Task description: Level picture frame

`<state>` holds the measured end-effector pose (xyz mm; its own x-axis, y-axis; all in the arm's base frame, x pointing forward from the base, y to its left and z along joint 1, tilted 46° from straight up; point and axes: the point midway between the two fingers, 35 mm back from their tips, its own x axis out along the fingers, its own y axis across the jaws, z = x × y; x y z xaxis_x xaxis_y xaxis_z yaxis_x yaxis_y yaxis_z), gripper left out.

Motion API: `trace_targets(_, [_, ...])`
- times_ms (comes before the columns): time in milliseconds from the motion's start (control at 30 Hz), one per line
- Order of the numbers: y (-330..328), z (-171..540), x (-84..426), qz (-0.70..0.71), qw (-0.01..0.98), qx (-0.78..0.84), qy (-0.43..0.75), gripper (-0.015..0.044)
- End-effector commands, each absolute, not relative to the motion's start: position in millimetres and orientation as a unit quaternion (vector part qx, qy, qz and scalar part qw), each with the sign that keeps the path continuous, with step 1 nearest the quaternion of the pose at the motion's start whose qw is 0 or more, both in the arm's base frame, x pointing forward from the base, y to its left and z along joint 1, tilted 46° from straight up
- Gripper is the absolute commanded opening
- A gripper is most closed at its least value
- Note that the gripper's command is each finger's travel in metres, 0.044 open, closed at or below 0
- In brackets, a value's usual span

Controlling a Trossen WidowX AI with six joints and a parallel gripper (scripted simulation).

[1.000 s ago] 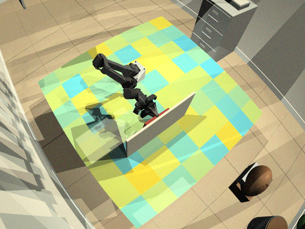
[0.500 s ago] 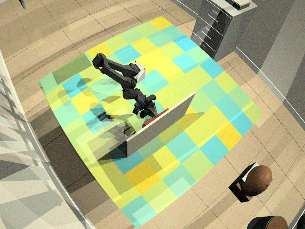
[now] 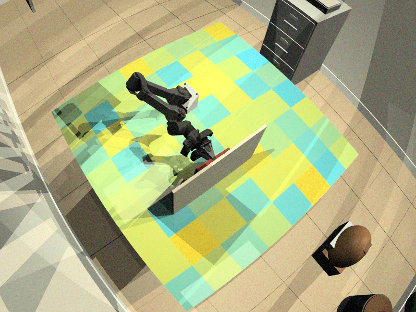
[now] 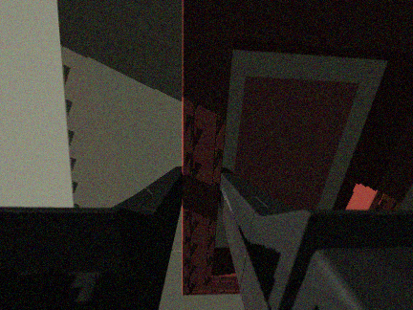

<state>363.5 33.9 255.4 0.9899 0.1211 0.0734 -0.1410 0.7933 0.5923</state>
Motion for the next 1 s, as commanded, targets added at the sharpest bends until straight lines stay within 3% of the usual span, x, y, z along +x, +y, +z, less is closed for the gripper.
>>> trace_targets(0, [36.8,256.6,363.2,0.077,0.946,0.313,-0.016,0.0])
trace_targets(967, [31.8,252.9,364.2,0.077,0.946,0.313,-0.016,0.0])
